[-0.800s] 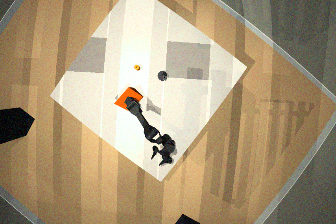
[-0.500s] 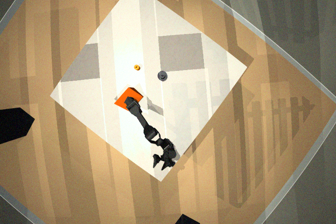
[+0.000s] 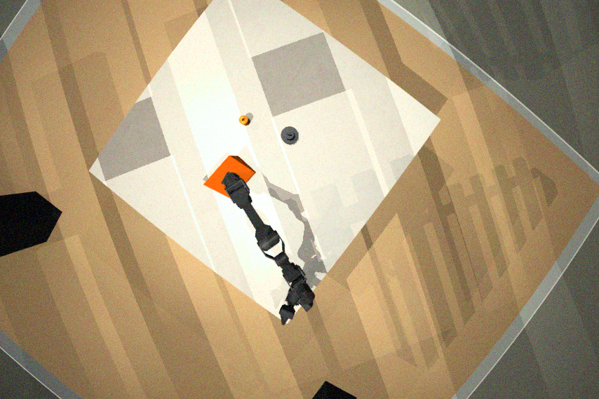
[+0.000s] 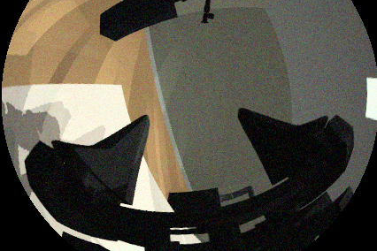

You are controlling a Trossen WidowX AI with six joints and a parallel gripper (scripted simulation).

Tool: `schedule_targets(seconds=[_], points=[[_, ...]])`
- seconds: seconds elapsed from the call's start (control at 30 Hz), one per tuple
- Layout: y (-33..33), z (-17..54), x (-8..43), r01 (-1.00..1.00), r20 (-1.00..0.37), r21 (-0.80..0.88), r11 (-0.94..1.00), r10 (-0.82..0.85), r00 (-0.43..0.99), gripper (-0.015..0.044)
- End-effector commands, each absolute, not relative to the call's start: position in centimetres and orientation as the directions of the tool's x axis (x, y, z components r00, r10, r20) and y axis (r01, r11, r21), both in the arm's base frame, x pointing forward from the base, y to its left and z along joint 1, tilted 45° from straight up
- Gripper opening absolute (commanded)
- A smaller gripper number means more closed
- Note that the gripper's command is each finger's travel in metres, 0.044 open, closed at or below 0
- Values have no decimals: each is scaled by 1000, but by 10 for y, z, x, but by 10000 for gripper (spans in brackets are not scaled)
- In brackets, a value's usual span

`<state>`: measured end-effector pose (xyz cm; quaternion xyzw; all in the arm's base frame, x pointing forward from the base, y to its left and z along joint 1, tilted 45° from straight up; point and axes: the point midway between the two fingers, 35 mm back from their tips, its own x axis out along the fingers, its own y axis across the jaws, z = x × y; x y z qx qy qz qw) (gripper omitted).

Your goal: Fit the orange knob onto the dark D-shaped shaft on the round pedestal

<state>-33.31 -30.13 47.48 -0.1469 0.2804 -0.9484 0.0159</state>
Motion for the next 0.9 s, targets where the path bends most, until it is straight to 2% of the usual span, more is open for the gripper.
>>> schedule_targets(seconds=[0.0,0.43,0.87], points=[[-311,458,-379,91,-50,-994,-55,-514,-856,440],[-284,431,-365,87,-356,-913,399,-672,-650,440],[-245,413,-316,15,-552,-811,585,-755,-354,440]])
